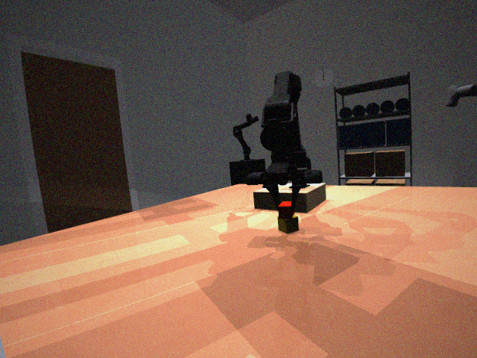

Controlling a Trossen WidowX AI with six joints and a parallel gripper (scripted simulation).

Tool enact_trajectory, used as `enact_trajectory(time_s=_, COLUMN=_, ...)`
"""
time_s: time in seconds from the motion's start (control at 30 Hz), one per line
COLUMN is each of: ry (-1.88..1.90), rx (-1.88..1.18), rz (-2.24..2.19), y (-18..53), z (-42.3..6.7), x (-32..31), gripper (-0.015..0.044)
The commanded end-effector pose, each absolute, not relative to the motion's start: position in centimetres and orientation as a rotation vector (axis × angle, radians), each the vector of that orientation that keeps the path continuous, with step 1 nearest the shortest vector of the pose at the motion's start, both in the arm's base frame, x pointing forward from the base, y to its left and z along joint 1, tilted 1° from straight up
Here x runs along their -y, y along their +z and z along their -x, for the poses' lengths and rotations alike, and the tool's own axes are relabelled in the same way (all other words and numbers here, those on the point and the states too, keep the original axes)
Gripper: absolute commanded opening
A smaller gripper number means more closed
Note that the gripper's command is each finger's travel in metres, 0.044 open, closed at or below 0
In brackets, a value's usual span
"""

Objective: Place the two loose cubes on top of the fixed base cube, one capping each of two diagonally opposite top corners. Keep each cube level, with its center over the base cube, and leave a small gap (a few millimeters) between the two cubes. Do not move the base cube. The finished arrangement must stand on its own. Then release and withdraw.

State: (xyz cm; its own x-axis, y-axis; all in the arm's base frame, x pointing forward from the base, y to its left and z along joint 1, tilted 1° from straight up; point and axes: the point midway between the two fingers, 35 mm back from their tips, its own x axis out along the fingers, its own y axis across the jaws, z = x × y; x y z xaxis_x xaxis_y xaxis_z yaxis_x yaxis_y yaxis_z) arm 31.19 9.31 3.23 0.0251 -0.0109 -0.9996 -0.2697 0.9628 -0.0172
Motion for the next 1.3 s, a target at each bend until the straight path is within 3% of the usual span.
enact_trajectory(time_s=0.0, ry=0.204, rx=-1.538, rz=0.217, y=3.2, z=-31.2, x=-9.4, gripper=0.0205)
enact_trajectory(time_s=1.27, ry=0.203, rx=-1.536, rz=0.225, y=6.9, z=-31.1, x=-9.3, gripper=0.0205)
